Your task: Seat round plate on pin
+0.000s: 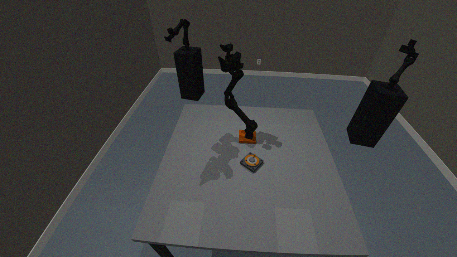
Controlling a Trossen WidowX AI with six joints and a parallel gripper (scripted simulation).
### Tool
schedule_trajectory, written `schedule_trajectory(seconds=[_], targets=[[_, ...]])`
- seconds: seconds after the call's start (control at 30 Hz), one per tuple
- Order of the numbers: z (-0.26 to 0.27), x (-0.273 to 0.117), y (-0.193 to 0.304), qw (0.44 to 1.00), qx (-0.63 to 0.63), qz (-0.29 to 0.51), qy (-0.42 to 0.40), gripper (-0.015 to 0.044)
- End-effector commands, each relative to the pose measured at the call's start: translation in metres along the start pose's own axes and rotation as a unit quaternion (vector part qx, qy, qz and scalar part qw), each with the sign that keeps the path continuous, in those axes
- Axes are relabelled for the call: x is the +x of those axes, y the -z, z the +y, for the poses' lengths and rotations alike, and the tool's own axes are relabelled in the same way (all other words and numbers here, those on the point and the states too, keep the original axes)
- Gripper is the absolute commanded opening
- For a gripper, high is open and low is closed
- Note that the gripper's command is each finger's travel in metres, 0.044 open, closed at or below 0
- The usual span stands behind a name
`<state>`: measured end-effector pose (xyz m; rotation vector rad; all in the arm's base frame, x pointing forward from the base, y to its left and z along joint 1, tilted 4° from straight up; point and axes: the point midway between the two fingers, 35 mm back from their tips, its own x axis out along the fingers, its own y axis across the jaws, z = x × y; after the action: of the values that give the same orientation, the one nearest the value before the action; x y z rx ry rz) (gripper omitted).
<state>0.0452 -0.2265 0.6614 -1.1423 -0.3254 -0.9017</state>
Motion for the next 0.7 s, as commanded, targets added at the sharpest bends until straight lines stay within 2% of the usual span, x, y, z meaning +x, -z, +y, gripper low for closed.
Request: schedule_trajectory(seconds=[0.0,0.13,0.2,0.3,0.47,0.57,0.67], targets=[[-0.001,-0.001,-0.004,1.000,-0.005,-0.005,0.005,0.0374],[-0.001,-0.019,-0.084,0.994,-0.027,-0.092,0.047,0.0269],[0.002,-0.024,-0.104,0.992,-0.023,-0.115,0.048,0.0216],[0.010,-0.032,-0.135,0.988,-0.015,-0.150,0.045,0.0137],[0.050,-0.059,-0.218,0.968,0.014,-0.249,0.004,0.0006],[0.072,-0.071,-0.246,0.958,0.025,-0.285,-0.024,0.0000],[0.115,-0.092,-0.285,0.937,0.040,-0.336,-0.086,0.0000]])
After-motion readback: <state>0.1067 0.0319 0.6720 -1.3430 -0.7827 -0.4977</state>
